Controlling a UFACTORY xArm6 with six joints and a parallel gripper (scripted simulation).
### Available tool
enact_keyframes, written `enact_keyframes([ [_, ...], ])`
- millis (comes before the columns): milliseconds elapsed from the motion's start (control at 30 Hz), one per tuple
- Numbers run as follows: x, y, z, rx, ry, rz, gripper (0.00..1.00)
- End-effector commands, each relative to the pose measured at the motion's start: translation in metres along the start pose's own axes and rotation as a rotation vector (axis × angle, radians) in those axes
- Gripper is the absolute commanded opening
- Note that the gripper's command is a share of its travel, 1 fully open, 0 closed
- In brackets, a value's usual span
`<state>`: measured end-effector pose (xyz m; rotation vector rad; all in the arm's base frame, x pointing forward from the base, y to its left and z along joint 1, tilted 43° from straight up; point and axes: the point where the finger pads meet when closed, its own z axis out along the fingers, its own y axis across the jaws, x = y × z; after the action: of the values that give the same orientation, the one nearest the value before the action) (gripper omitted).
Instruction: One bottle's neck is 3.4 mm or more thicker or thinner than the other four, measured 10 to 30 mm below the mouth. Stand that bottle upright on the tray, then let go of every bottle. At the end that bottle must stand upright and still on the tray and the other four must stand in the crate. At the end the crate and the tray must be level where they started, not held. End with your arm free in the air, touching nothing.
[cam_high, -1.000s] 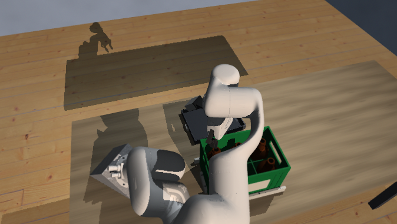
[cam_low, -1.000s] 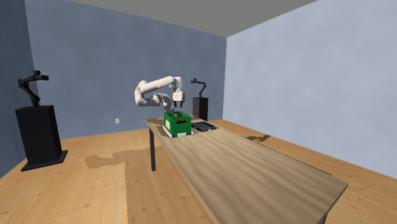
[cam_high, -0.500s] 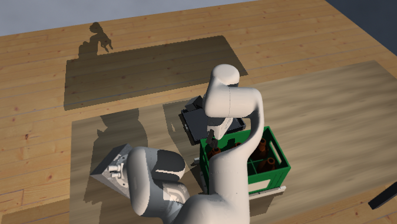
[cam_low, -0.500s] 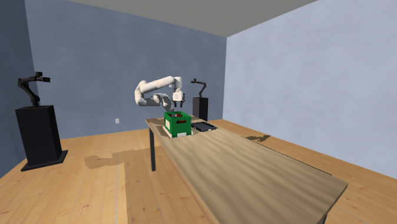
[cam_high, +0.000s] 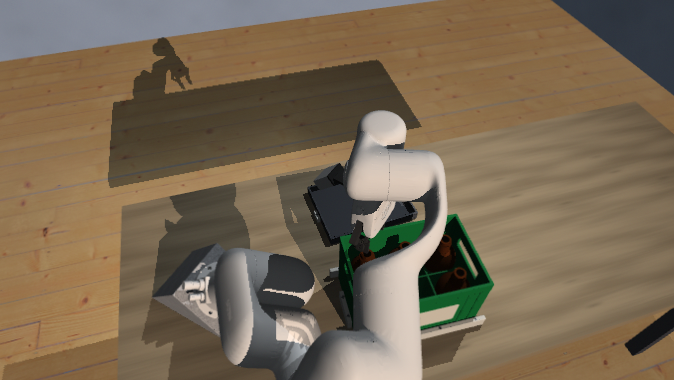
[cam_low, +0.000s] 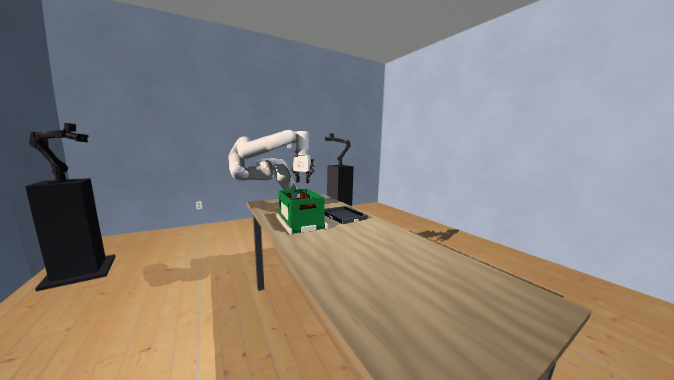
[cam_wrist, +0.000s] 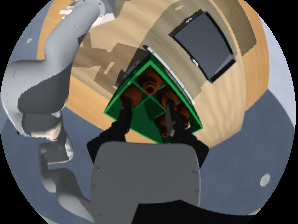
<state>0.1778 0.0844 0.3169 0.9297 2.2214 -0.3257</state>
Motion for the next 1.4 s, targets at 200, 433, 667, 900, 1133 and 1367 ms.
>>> enact_keyframes([
  [200, 0.000, 0.000, 0.007, -0.001, 0.001, 0.001, 0.65],
  [433, 0.000, 0.000, 0.016, -0.001, 0.001, 0.001, 0.65],
  [667, 0.000, 0.000, 0.023, -0.001, 0.001, 0.001, 0.65],
  [900, 0.000, 0.001, 0.031, -0.001, 0.001, 0.001, 0.65],
  [1133, 0.000, 0.001, 0.036, -0.001, 0.001, 0.001, 0.65],
  [1367, 0.000, 0.001, 0.039, -0.001, 0.001, 0.001, 0.65],
])
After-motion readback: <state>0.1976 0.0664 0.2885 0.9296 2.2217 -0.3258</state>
